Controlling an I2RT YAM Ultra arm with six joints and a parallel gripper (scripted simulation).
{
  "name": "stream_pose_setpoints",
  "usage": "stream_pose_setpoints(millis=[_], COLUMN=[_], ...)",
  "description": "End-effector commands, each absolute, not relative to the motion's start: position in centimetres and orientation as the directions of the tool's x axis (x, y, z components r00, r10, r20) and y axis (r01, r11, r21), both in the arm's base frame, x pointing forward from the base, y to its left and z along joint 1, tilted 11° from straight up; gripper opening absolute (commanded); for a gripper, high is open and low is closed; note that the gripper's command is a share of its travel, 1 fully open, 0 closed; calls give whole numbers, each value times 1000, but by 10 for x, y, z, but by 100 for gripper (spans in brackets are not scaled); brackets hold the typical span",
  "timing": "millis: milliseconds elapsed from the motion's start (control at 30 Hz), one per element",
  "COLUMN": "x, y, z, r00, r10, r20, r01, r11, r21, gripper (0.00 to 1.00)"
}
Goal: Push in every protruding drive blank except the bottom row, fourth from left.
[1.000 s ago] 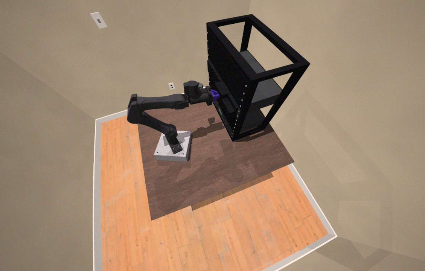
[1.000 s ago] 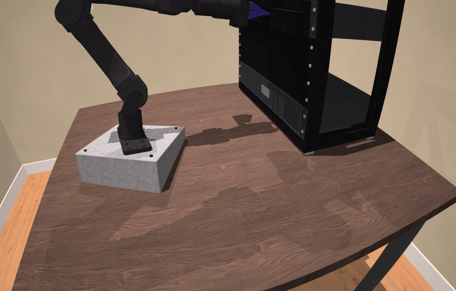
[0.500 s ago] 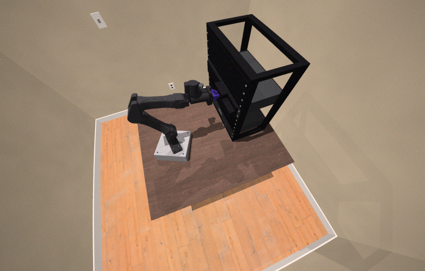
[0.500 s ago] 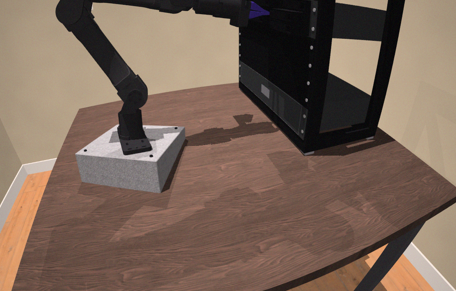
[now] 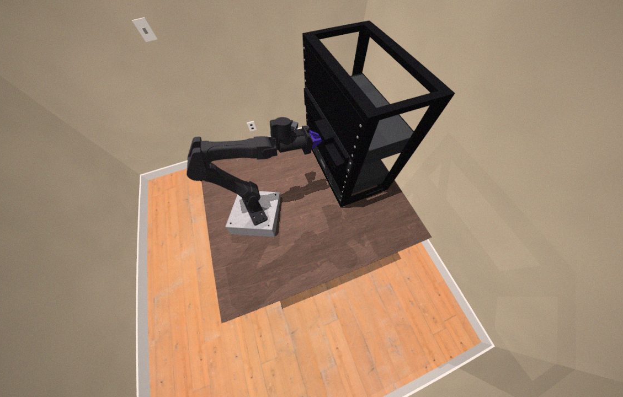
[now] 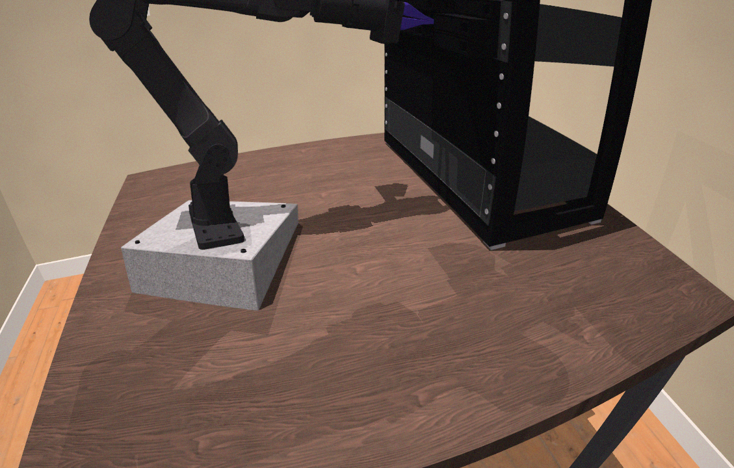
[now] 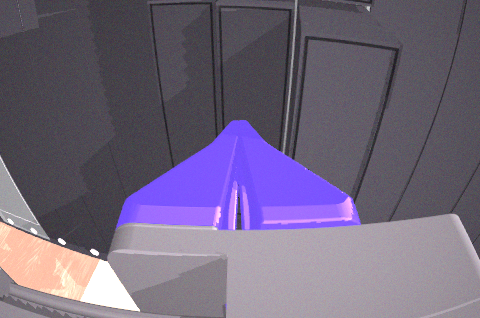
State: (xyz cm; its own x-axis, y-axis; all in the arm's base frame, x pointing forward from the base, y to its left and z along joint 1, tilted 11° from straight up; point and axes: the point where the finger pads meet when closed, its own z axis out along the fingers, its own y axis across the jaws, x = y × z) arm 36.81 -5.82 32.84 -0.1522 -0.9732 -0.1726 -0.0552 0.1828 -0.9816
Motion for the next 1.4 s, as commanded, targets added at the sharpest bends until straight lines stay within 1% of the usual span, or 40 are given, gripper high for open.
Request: stream_pose_setpoints(millis=[0, 1367], x=[377, 381], y=[-72, -74], z=[391, 400], r00=[-162, -162], r10=[-971, -971], r20=[-176, -176], r01=[124, 125], r11=[156, 157], r21=[-980, -980], gripper=[0, 0])
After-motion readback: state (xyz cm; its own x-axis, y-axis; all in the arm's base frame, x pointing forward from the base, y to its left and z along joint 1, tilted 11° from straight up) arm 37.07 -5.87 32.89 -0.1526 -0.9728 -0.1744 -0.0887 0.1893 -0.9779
